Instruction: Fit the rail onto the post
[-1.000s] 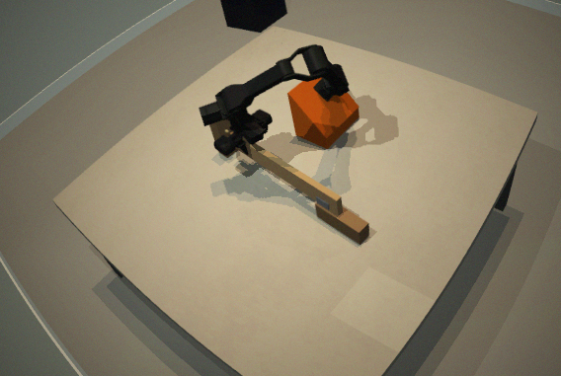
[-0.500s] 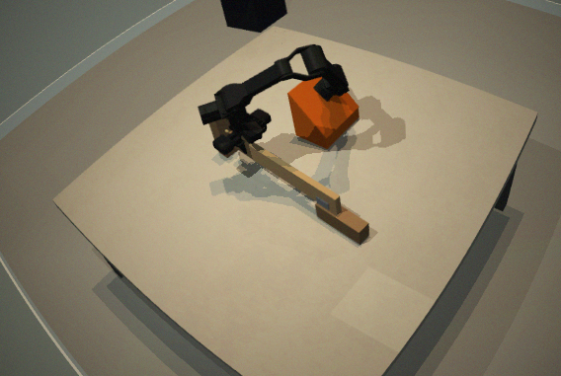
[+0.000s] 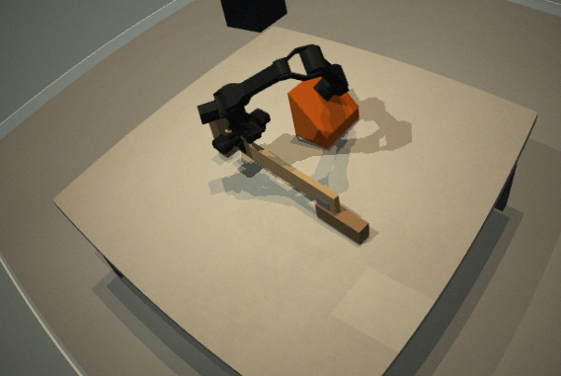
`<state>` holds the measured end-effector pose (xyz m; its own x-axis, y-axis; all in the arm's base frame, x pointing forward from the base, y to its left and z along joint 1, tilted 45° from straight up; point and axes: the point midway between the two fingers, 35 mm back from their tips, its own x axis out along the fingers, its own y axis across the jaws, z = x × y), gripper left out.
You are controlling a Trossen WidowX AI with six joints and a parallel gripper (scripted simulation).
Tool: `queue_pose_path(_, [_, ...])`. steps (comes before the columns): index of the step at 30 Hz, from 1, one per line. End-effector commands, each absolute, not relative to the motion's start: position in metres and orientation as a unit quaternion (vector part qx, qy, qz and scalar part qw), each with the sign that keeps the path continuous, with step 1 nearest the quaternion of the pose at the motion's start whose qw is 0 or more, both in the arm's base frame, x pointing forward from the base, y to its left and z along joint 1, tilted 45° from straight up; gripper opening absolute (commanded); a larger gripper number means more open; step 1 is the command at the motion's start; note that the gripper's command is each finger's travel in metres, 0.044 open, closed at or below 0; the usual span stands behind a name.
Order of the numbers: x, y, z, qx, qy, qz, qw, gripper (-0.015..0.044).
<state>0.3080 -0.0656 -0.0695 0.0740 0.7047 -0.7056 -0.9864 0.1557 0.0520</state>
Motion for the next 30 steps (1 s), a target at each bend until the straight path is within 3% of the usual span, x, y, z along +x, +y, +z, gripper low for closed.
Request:
queue_pose_path(1, [0.3095,-0.0702,-0.0704,-0.235,0.306,0.604,0.697,0.0])
queue_pose_path(30, [0.3083,-0.0769,-0.076,-0.235,0.306,0.604,0.697,0.0])
